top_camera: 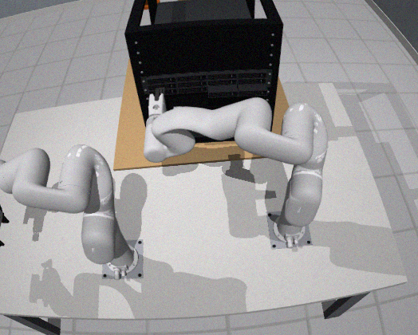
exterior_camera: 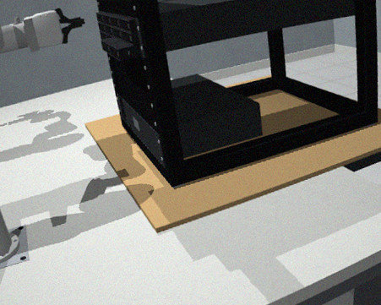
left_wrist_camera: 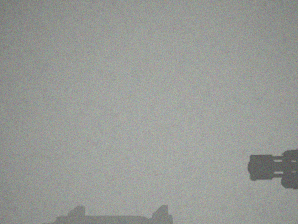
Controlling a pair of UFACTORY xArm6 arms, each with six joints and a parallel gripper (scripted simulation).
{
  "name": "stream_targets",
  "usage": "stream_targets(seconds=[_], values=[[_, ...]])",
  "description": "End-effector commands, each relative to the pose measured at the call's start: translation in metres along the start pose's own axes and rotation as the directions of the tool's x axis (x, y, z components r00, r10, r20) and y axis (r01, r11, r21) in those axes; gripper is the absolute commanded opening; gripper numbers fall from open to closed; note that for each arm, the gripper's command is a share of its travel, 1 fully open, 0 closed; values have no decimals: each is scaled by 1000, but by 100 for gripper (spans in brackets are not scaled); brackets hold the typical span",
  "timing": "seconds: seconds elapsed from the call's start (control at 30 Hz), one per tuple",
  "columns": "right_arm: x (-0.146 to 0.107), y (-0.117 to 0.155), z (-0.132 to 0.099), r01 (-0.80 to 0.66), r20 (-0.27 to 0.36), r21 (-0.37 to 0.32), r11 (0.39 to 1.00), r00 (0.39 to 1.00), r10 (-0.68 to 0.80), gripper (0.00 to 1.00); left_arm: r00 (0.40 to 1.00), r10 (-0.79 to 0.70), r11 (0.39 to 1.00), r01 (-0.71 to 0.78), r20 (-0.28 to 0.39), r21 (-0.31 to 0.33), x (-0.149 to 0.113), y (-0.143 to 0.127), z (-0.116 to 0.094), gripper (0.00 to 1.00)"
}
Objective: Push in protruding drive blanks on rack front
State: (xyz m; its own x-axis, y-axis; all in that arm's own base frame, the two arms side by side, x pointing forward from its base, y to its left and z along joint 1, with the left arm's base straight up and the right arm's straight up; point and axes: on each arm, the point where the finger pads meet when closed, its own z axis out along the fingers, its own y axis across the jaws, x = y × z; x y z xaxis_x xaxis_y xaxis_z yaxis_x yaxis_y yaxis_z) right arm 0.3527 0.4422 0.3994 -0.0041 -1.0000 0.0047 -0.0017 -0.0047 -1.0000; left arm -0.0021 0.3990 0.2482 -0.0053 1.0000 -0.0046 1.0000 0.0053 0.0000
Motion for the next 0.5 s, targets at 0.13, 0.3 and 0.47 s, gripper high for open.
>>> stream_targets(seconds=[0.13, 0.3, 0.47], values=[[0, -2, 0, -5, 0, 2, 1000, 1000, 5, 0, 1000, 0, 1000, 0, -5, 0, 1, 0, -2, 100], [0, 15, 0, -5, 0, 2, 1000, 1000, 5, 0, 1000, 0, 1000, 0, -5, 0, 1, 0, -2, 100], [0, 26, 0, -5, 0, 2, 1000, 1000, 5, 0, 1000, 0, 1000, 0, -5, 0, 1, 0, -2, 100]])
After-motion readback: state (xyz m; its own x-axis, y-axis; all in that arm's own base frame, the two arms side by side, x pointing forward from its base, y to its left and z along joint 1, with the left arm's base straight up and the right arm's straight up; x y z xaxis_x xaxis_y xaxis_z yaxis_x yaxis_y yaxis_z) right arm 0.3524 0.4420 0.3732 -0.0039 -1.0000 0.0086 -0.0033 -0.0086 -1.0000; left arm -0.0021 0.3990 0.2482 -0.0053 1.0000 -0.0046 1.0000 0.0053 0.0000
